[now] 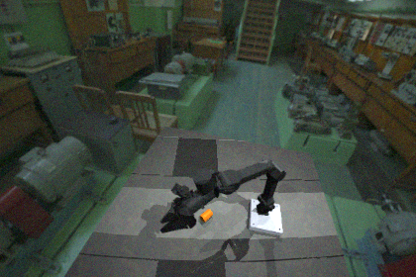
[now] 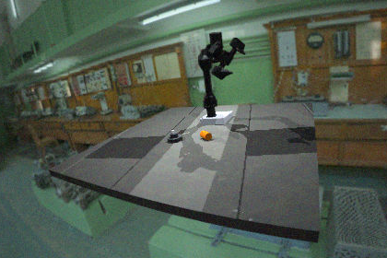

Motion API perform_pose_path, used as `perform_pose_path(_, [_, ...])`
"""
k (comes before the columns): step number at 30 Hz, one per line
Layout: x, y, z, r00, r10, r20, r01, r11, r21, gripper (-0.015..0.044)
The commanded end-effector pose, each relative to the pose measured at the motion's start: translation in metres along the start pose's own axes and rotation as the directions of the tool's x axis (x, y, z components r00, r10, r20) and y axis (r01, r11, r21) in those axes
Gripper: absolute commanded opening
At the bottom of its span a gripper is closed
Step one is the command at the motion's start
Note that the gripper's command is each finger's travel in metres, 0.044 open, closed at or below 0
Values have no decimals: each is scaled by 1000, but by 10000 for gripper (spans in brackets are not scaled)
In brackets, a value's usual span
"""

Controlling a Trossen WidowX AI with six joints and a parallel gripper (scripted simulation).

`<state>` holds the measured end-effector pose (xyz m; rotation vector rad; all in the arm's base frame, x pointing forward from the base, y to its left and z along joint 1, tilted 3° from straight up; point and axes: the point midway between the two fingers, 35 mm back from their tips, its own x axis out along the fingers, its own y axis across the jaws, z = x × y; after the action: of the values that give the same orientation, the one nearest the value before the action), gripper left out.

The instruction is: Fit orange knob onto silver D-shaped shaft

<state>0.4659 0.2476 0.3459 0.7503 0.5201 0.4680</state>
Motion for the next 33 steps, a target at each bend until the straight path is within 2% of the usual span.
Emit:
perform_pose_path(1, [2, -75, -22, 970, -225, -97, 202, 958, -204, 440])
perform_pose_path(6, [-12, -146, -45, 880, -426, -207, 314, 852, -420, 440])
perform_pose_path(11, [-40, -209, -72, 738, -590, -328, 307, 726, -615, 440])
perform_pose_path(16, [-81, -261, -101, 549, -702, -455, 181, 631, -755, 440])
perform_pose_path(22, [-140, -306, -136, 285, -750, -597, -81, 602, -794, 440])
perform_pose_path(24, [-147, -309, -139, 256, -749, -611, -111, 605, -788, 440])
perform_pose_path(33, [-143, -306, -142, 257, -749, -611, -112, 605, -788, 440])
